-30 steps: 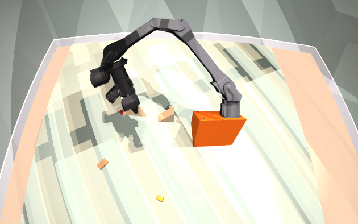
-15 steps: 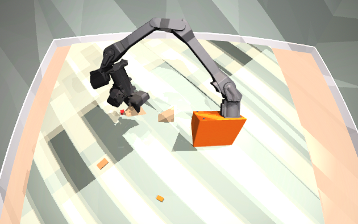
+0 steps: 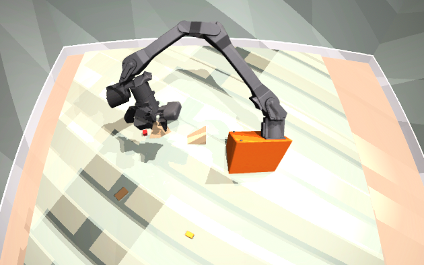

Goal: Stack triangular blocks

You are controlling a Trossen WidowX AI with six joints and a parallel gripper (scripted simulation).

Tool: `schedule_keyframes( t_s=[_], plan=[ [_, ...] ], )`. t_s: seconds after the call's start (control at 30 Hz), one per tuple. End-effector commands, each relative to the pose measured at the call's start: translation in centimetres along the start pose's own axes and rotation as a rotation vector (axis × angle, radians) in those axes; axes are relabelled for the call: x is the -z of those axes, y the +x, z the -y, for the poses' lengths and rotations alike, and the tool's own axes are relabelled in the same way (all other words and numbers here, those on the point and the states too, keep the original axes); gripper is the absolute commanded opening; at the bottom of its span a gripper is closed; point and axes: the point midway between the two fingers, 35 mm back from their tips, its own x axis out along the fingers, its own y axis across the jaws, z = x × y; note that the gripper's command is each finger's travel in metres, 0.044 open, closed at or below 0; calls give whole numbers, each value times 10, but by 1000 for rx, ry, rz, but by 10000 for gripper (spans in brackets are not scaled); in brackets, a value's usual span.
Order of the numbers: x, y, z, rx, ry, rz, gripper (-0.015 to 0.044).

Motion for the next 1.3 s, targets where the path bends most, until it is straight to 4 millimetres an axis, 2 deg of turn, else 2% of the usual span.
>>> schedule_keyframes(
  t_s=[0.0,1.27],
  plan=[
    [0,1,-1,7,-131,-18,0],
    [-4,-2,-2,-24,-1425,-207,0]
  ],
)
